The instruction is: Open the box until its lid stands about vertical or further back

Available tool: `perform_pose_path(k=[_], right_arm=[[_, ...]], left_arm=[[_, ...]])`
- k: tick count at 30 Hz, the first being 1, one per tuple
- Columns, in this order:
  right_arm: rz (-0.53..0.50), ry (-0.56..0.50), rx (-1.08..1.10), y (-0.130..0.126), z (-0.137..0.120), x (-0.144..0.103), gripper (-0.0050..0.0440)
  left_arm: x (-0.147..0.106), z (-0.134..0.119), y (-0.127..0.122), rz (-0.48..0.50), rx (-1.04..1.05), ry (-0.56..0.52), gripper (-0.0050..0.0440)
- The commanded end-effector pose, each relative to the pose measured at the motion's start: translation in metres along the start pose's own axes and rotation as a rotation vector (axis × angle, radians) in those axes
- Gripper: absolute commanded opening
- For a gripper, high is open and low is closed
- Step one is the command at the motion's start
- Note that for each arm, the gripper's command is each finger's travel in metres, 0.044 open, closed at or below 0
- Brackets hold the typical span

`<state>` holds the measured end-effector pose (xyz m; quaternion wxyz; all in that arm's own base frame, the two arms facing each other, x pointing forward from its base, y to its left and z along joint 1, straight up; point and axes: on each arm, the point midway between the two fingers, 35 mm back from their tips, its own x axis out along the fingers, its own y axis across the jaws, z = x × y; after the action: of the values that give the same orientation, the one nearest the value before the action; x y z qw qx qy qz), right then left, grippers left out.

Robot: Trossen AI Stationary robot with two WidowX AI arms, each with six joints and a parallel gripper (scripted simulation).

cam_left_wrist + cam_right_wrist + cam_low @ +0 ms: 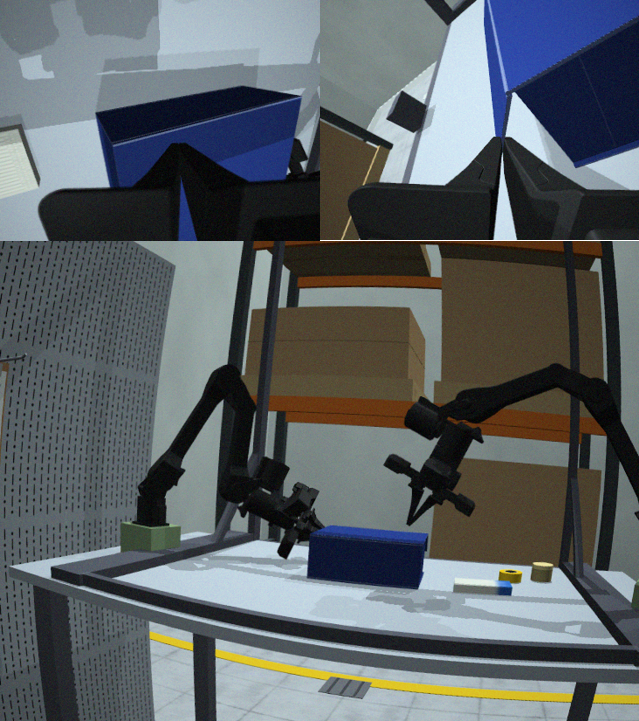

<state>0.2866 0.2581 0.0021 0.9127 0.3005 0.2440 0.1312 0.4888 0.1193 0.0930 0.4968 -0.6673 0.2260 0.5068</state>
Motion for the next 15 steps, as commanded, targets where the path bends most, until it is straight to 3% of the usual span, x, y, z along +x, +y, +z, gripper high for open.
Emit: perform_pose_path(k=[1, 8, 11, 15], right_arm=[[0.014, -0.010, 0.009, 0.006, 0.004, 0.000, 0.0006], [0.014, -0.010, 0.009, 0.006, 0.004, 0.000, 0.0006], [0.014, -0.010, 0.009, 0.006, 0.004, 0.000, 0.0006], [0.014, -0.010, 0.009, 0.006, 0.004, 0.000, 0.0006]], left_arm=[[-0.012, 0.000, -0.004, -0.015, -0.027, 0.010, -0.0001], [-0.012, 0.000, -0.006, -0.023, -0.022, 0.008, -0.0004], [0.010, 0.001, 0.007, 0.004, -0.023, 0.002, -0.0013], [0.016, 0.001, 0.010, 0.004, -0.022, 0.003, -0.0027]])
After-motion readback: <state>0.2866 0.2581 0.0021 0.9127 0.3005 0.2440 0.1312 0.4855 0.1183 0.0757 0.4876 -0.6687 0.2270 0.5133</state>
